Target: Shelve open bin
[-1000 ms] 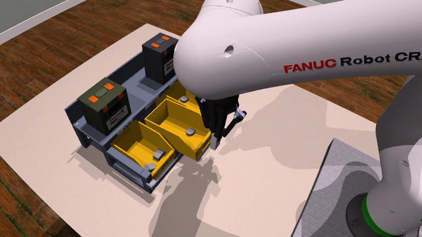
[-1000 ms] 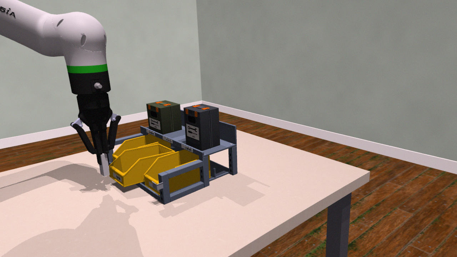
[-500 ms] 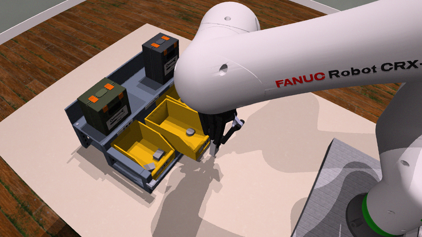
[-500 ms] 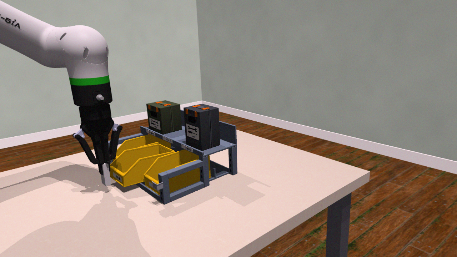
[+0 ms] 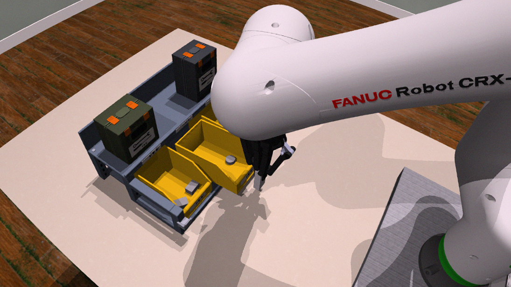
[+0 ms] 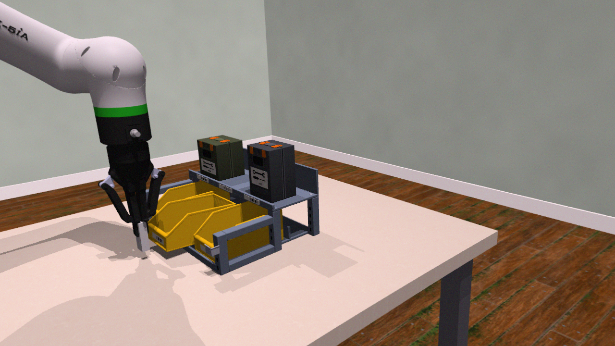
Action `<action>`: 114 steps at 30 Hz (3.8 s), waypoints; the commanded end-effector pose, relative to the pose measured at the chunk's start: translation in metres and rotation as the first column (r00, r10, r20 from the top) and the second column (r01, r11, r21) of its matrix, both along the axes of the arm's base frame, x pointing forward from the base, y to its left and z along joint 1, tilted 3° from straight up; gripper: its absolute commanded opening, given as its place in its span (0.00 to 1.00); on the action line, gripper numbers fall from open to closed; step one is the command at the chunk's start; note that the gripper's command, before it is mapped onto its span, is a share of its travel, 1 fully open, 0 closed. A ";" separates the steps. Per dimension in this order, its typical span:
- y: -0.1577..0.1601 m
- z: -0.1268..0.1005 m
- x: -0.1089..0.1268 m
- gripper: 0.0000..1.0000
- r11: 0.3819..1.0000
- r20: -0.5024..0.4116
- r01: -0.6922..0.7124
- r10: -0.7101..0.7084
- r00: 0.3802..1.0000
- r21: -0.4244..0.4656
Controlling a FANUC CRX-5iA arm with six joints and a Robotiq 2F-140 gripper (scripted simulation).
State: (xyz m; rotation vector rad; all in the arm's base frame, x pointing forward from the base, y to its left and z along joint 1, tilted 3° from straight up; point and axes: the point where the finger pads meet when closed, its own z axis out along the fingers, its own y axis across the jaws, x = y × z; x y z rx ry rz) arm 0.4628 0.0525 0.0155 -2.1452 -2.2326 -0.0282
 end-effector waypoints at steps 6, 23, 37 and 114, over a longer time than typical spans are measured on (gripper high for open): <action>0.000 0.000 0.000 0.00 1.000 0.000 0.000 0.000 1.000 0.000; 0.000 0.000 0.000 0.00 1.000 0.000 0.000 0.000 1.000 0.000; 0.000 0.000 0.001 0.00 1.000 0.000 0.000 0.000 1.000 0.000; 0.001 0.000 0.018 0.00 1.000 0.000 0.000 0.000 1.000 0.000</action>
